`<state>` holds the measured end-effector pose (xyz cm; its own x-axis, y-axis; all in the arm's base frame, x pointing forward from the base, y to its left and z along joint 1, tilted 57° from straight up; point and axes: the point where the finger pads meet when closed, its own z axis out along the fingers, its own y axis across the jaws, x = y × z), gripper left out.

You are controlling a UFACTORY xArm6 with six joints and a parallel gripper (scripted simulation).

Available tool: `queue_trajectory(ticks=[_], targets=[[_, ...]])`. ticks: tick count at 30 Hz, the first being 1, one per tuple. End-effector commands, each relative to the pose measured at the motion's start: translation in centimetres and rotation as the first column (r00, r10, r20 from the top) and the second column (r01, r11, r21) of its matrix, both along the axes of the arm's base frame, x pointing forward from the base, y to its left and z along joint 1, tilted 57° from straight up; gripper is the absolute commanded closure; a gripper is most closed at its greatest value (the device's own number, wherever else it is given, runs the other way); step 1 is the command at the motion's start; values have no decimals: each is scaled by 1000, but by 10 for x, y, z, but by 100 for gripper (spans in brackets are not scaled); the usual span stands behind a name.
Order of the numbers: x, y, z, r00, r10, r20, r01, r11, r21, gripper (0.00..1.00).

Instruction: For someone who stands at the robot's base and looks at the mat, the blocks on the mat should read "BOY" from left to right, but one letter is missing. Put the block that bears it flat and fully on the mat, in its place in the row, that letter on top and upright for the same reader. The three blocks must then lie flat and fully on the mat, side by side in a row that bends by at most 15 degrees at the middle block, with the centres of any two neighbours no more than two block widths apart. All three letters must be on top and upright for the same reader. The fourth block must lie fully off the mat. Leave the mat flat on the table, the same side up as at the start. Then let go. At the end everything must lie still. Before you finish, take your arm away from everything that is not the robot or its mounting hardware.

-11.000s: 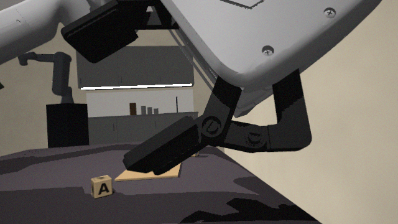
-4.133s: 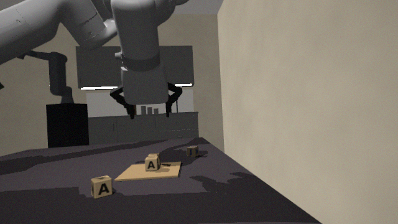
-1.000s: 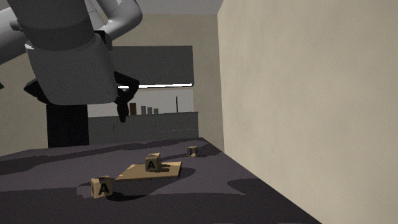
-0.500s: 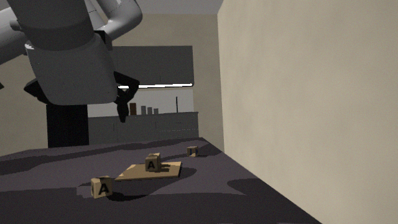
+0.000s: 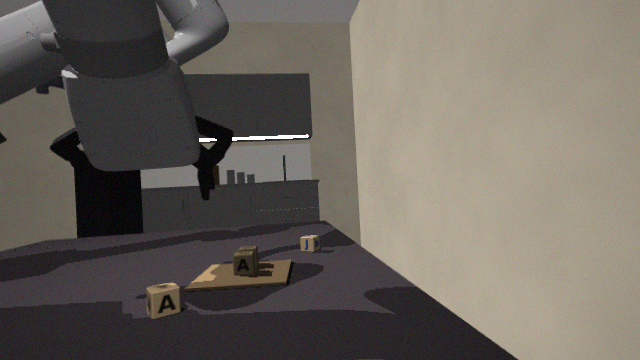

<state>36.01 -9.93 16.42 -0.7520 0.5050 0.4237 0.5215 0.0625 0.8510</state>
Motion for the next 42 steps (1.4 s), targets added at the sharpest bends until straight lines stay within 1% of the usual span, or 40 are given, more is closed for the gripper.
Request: queue_trajectory(ticks=[1,8,10,11,13,15,24,25,28,42], targets=[[9,3,4,996,-61,67,68,992,-105,0],[14,5,8,974,-138,178,182,947,-264,0],[14,5,8,974,-138,178,182,947,-264,0],[13,4,9,961,-165,222,232,917,-325,0],[12,4,10,956,-173,238,250,904,-346,0],[10,3,10,945,-189,266,283,879,-384,0],[-12,-7,5,892,-246,379,428,728,-535,0],[-15,-7,4,888,-249,385,437,717,-544,0],[-16,-8,4,887,-250,388,440,712,-547,0],[-16,-8,4,887,-251,388,441,711,-548,0]])
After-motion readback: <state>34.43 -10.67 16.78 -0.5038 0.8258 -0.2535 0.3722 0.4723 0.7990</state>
